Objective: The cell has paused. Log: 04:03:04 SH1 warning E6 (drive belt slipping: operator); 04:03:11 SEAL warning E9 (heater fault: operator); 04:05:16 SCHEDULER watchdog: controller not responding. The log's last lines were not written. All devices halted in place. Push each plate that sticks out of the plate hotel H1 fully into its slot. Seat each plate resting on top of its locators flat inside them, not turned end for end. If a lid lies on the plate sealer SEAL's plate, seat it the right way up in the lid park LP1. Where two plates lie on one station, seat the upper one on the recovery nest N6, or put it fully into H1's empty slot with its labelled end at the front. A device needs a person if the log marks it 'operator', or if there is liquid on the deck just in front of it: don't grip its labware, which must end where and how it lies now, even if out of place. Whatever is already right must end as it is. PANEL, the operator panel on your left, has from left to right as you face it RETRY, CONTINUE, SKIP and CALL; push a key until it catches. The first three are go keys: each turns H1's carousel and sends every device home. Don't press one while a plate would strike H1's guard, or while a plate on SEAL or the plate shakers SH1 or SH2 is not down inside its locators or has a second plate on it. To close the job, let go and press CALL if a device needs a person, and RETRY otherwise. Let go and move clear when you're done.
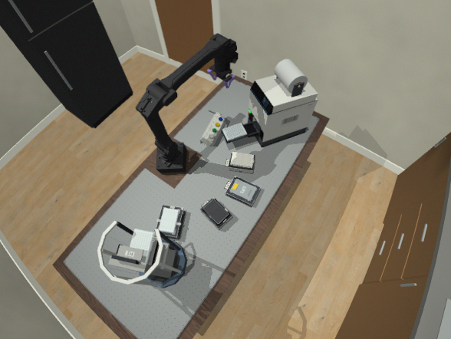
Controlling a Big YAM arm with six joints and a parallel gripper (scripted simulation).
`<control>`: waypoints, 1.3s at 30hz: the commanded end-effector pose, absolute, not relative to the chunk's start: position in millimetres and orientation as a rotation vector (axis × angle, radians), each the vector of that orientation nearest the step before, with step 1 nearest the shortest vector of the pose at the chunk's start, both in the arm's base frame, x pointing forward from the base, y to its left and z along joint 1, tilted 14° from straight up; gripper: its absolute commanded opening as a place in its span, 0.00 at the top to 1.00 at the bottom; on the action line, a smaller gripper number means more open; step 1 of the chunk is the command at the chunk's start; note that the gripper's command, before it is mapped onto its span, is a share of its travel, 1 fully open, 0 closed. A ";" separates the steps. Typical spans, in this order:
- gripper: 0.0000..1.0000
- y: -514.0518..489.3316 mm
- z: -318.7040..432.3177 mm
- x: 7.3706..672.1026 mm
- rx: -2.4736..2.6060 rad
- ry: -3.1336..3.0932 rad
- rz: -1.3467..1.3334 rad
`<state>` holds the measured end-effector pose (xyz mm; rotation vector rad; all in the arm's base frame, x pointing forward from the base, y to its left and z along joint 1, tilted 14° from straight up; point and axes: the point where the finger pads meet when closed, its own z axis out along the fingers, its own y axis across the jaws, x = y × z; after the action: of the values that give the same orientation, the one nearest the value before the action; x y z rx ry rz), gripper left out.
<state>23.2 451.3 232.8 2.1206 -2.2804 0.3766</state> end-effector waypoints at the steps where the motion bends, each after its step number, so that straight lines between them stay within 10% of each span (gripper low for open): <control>1: 0.00 474.7 244.8 6.2 2.137 -2.333 0.313; 39: 0.00 476.8 243.5 -7.0 2.731 -1.452 0.302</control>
<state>-7.6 460.6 225.0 2.6140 -1.5718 0.3591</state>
